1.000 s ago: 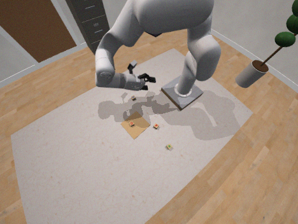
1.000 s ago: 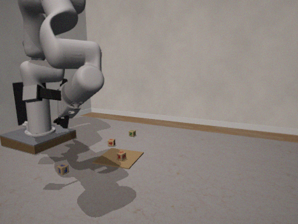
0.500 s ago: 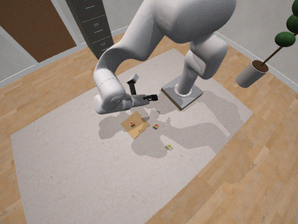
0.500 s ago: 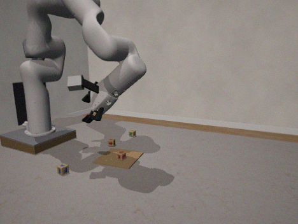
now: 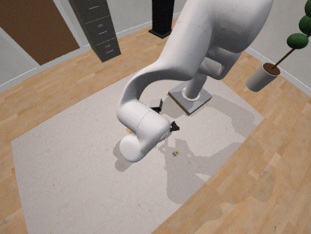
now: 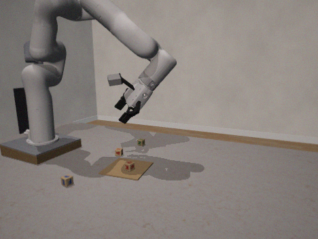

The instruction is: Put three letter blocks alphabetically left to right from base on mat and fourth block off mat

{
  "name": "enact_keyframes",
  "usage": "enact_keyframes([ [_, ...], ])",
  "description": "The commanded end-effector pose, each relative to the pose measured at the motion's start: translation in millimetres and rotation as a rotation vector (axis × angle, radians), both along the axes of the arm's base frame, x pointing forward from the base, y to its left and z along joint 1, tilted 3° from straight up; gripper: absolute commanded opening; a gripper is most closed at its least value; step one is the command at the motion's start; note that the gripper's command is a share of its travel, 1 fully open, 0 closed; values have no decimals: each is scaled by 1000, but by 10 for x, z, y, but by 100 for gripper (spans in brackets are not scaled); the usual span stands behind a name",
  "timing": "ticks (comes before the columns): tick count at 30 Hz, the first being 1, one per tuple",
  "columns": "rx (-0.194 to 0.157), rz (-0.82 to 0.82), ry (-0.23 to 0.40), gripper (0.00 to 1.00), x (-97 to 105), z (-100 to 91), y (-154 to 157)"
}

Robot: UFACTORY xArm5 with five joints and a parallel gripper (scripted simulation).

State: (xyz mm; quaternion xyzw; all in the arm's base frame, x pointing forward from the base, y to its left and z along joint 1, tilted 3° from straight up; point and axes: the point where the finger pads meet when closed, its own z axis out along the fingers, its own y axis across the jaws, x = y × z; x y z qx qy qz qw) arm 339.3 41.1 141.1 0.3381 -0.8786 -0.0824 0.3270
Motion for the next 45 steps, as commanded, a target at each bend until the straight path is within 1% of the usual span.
enact_keyframes([
  [1,-57,4,-58,100,129,3,335],
  [2,-57,4,-58,100,129,3,335],
  [3,-74,8,-84,100,154,9,471],
  [5,-96,13,-120,100,180,20,669],
  [8,-108,16,-143,100,191,28,795],
  [45,-109,16,-145,100,191,28,805],
])
